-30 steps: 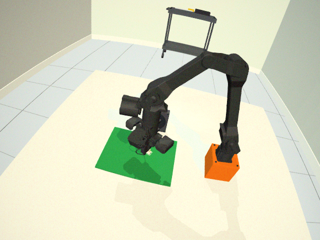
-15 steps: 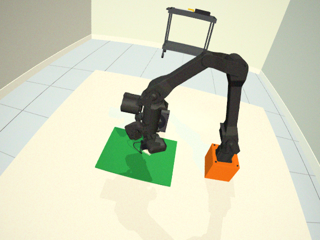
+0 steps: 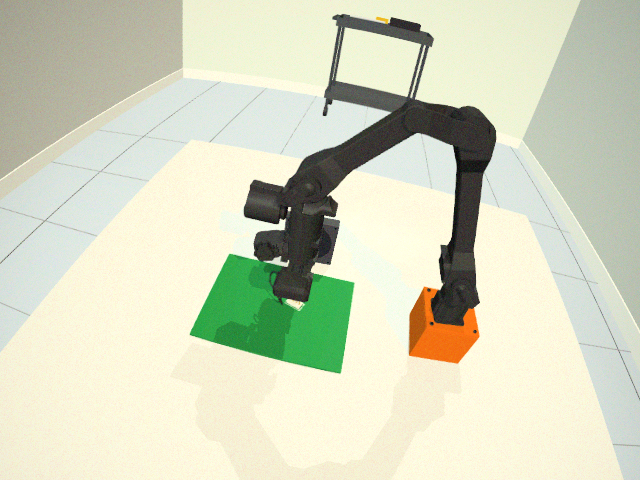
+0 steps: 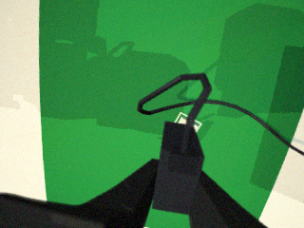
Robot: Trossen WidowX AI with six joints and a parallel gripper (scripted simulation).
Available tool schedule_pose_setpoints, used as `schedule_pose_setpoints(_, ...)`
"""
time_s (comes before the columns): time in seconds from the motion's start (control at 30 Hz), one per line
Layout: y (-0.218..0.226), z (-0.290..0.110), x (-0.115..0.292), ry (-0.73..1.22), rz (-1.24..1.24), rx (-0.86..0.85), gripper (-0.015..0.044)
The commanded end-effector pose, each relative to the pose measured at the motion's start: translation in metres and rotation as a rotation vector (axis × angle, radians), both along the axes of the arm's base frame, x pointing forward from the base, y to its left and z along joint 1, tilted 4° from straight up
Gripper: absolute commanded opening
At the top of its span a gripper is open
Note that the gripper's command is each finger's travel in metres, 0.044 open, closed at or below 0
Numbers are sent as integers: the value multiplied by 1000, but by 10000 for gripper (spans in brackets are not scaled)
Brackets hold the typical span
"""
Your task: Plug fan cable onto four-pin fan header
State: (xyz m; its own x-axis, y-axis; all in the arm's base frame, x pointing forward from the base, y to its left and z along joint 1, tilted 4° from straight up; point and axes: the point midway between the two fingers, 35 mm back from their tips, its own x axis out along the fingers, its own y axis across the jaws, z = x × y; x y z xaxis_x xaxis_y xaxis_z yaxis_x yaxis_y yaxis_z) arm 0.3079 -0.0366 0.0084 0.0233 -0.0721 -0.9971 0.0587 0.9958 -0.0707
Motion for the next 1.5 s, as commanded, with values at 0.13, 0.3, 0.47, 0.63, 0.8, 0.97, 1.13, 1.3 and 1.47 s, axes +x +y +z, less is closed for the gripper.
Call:
schedule_pose_setpoints(0.13,-6,-1,-2,-20,-299,11,0)
schedule_pose_setpoints(0.3,-8,-1,-2,-24,-364,12,0)
schedule_pose_setpoints(0.47,-5,0,-7,-25,-374,13,0)
schedule_pose_setpoints(0.63,-5,0,-9,-25,-378,13,0)
schedule_pose_setpoints(0.8,-5,0,-9,-25,-378,13,0)
schedule_pose_setpoints(0.97,-3,0,-11,-24,-371,13,0)
schedule_pose_setpoints(1.13,-3,0,-11,-24,-371,13,0)
schedule_pose_setpoints(1.3,-2,-1,-13,-24,-367,13,0)
schedule_pose_setpoints(1.47,-3,-7,-12,-24,-367,13,0)
